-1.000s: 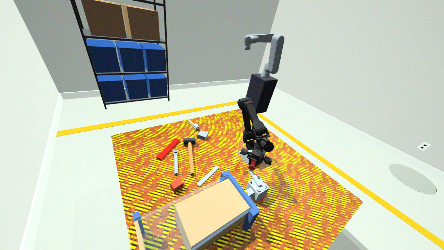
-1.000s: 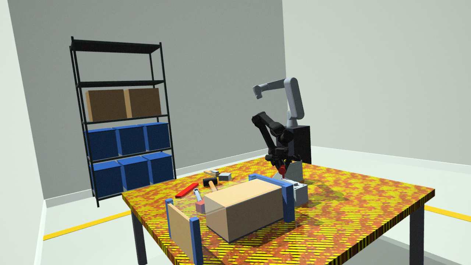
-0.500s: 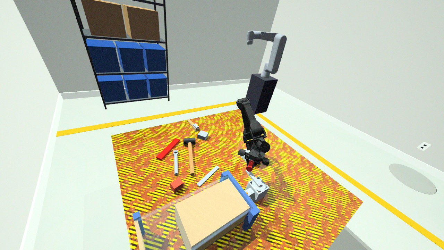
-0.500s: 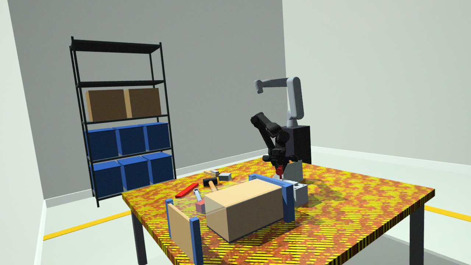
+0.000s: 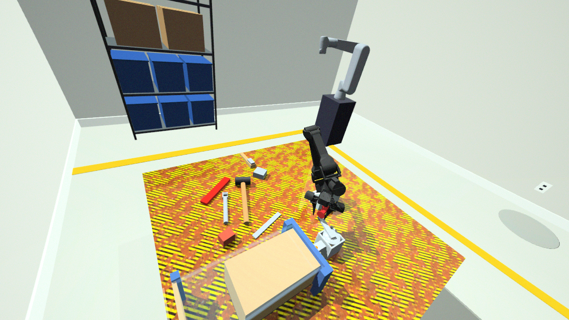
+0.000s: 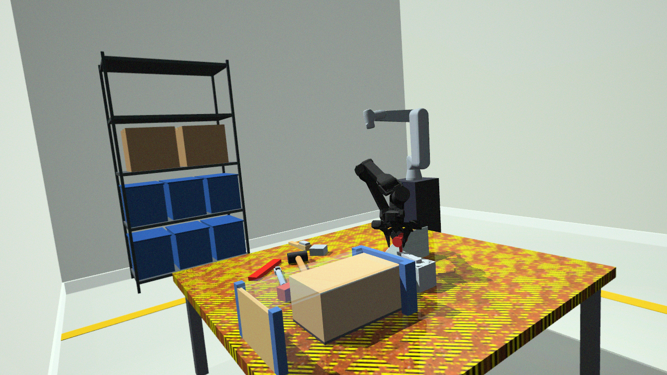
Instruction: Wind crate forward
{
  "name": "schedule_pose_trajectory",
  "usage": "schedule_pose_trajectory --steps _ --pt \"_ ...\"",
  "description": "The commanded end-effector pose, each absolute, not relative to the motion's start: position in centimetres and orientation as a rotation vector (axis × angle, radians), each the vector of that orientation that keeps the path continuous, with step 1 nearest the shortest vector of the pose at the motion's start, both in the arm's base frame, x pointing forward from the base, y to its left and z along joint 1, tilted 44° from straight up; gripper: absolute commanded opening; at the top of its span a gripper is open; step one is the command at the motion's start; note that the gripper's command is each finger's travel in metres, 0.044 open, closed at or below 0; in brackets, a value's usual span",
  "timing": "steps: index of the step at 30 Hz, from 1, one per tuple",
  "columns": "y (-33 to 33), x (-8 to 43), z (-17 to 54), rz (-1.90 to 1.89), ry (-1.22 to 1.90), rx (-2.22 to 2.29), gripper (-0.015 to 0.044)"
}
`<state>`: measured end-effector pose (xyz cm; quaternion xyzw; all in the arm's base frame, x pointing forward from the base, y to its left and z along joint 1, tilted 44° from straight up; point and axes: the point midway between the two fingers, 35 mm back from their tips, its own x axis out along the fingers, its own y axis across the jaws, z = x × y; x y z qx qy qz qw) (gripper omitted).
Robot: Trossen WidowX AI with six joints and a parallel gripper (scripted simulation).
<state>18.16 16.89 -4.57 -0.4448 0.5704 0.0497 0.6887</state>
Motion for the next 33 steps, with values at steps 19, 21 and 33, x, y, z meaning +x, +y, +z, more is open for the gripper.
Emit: schedule_pose_trajectory --steps 19,21,33 --pt "21.4 18.1 0.2 0.113 1.271 -0.990 0.0440" --pt "21.4 18.1 0.2 0.113 1.271 -0.990 0.0440" --pt "22.9 14.9 5.5 0.114 1.275 -0.992 0.0440"
